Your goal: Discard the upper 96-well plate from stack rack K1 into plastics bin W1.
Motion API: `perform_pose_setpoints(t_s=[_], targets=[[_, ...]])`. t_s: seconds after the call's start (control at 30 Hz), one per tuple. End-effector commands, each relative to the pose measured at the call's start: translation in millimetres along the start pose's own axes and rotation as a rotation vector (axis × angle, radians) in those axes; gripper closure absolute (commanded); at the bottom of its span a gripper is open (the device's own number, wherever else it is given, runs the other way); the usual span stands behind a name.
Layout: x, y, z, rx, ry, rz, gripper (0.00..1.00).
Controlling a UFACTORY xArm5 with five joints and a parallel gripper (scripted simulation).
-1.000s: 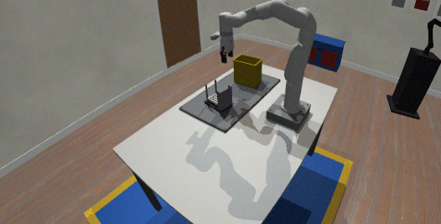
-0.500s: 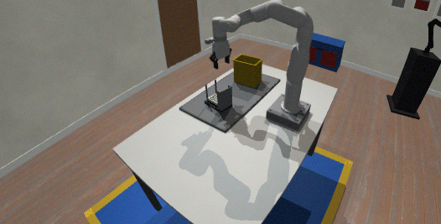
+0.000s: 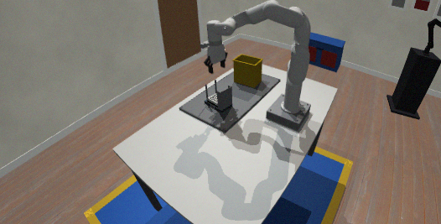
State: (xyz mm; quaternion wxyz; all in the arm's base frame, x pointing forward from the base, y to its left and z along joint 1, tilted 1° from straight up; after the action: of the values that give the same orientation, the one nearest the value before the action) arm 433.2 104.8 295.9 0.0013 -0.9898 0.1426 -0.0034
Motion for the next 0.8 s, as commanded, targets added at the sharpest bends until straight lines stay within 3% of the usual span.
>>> perform_pose_setpoints(t_s=[0.0,0.37,0.77], targets=[[1,-1,-1.3,0.002,0.003,0.000,0.00],[1,-1,5.3,0.002,0.003,0.000,0.00],[0,-2,25.3,0.002,0.003,0.000,0.00]])
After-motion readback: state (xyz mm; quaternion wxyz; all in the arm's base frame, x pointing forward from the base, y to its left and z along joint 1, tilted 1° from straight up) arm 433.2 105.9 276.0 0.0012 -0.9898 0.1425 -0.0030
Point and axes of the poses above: the point where the finger pads meet when closed, its own z axis out along the fingers, its own y axis across the jaws, x = y × z, the point moved 8 cm from there along -z, back along the fingers, and after that the axes turned 1 degree about -z, right-handed, at the moved point
